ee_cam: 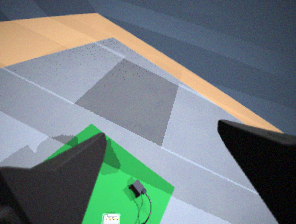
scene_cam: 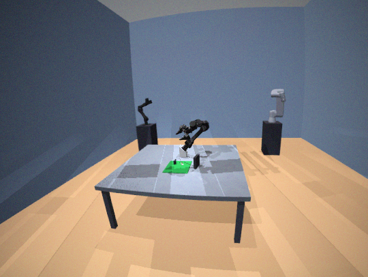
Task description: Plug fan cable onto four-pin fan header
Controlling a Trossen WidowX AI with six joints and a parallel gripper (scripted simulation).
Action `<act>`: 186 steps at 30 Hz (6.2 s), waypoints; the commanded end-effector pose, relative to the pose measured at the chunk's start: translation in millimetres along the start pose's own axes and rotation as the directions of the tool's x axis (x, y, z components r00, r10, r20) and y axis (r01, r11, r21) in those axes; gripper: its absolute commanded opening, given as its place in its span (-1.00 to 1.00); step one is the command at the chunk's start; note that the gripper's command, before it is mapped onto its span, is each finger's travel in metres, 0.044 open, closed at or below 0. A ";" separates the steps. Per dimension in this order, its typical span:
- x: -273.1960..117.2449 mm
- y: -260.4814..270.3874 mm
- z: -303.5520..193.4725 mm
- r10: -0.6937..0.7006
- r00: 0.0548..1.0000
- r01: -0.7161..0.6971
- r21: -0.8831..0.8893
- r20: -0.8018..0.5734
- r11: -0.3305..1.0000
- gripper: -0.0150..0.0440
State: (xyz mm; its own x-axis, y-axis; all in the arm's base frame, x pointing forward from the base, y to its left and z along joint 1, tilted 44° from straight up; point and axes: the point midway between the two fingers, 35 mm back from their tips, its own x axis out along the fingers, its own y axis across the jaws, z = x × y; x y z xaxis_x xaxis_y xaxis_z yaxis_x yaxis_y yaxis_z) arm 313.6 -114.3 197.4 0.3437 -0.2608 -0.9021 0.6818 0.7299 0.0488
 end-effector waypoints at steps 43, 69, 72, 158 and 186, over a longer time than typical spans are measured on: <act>165.4 36.0 -169.0 0.428 0.455 -0.728 -0.049 -0.781 0.684 1.00; 179.7 49.5 -192.1 0.428 0.455 -0.728 -0.049 -0.781 0.684 1.00; 181.7 51.6 -196.0 0.429 0.455 -0.728 -0.048 -0.781 0.684 1.00; 128.8 62.9 -174.1 0.428 0.456 0.296 0.586 -0.781 0.754 -0.49; 99.7 79.9 -183.4 0.430 0.451 0.861 0.507 -0.782 0.020 -0.49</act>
State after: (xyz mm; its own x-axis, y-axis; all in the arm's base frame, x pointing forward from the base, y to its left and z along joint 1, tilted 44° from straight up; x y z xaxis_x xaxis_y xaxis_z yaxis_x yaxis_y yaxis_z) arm 285.6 28.9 28.9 -0.0547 0.6866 -0.7250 0.7311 -0.4670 -0.4974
